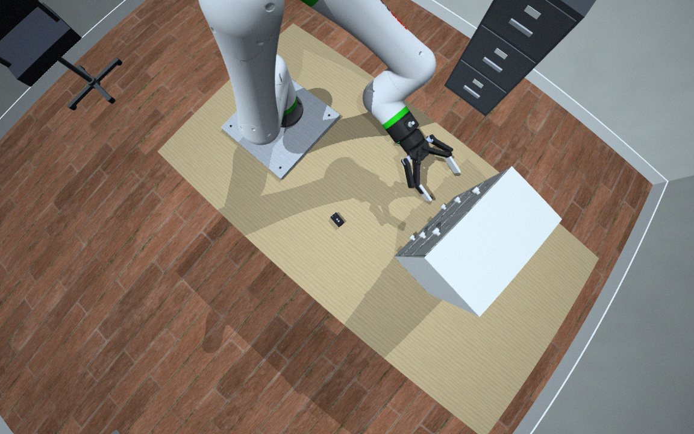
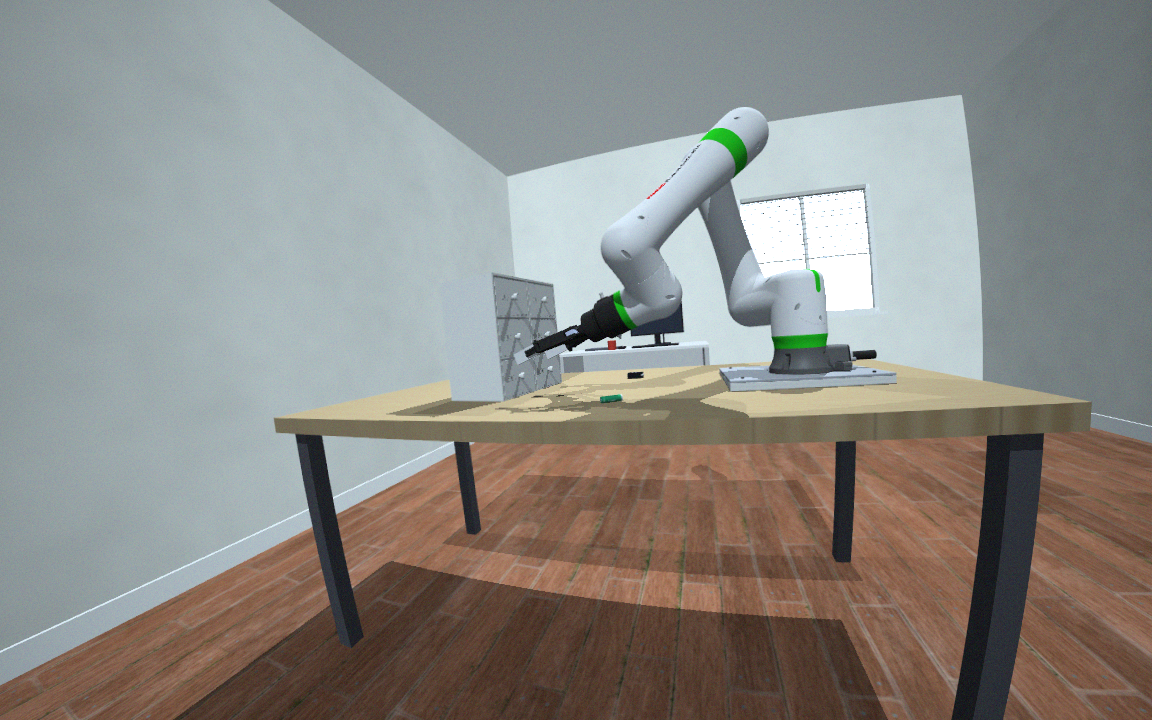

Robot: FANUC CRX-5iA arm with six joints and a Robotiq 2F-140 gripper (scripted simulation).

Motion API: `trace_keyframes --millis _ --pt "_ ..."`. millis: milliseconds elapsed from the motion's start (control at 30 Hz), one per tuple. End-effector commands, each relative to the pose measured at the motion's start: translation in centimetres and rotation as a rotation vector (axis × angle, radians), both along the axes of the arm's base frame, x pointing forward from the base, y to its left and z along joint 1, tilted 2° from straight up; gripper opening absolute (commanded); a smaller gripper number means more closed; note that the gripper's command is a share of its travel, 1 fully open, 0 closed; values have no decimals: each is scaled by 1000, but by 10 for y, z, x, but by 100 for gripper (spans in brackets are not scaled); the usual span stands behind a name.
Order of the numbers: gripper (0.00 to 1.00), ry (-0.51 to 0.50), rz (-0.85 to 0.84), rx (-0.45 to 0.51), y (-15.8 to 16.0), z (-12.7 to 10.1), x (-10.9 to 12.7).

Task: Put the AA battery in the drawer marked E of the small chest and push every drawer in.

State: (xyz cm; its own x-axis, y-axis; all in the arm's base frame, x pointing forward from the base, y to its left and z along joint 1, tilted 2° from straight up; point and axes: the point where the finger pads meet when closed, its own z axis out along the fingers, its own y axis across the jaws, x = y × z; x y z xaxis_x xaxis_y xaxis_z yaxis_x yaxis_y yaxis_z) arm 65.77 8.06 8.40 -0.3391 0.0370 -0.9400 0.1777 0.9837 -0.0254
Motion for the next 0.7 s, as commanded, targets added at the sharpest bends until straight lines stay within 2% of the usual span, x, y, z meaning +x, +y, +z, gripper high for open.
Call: trace_keyframes --millis 0,133,367,667 --pt "100 3 -1 -1 0 16 0" --pt "100 3 -1 -1 1 34 0" --pt "100 3 -1 -1 1 49 0" --pt "100 3 -1 -1 1 52 0"
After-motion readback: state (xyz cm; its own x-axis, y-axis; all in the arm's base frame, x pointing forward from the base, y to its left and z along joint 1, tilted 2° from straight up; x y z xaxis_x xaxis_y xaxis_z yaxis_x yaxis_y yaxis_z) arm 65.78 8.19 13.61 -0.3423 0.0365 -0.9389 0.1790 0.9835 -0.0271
